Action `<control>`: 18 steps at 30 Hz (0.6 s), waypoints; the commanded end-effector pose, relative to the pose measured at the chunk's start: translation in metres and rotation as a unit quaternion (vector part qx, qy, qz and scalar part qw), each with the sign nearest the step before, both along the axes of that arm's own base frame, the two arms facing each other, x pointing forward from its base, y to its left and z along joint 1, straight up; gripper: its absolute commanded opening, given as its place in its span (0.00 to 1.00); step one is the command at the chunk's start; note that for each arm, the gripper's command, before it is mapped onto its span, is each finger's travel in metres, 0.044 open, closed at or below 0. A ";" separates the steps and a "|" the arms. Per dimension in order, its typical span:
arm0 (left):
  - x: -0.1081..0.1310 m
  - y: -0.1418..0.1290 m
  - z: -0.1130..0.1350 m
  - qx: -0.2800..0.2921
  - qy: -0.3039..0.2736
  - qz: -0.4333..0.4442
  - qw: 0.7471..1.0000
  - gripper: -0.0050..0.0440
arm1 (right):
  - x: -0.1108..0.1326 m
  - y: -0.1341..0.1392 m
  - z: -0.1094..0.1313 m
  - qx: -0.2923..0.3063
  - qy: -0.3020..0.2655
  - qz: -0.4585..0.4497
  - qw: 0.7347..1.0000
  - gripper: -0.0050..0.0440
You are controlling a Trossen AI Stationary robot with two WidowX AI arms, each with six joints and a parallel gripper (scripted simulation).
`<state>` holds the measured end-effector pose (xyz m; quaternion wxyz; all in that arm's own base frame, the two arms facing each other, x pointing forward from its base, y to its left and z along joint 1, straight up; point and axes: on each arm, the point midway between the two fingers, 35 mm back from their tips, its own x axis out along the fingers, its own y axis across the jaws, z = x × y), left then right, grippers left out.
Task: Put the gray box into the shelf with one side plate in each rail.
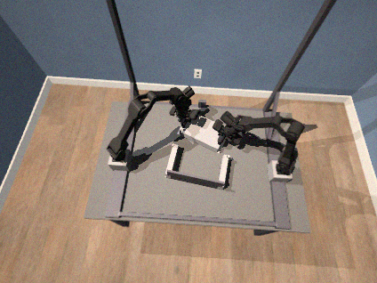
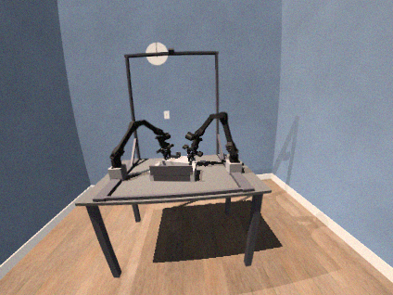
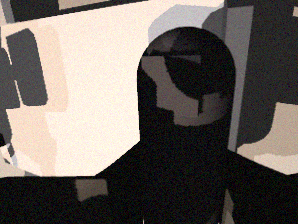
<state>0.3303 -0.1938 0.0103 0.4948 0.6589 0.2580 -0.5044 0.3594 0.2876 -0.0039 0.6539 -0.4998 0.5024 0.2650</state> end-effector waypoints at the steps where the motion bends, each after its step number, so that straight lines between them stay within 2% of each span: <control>1: 0.000 -0.001 0.010 -0.006 -0.008 -0.001 1.000 0.30 | 0.003 0.004 0.013 0.012 -0.012 0.001 1.000 0.31; 18: 0.003 -0.003 0.020 -0.008 -0.011 -0.001 1.000 0.31 | 0.003 0.004 0.022 0.012 -0.012 0.001 1.000 0.31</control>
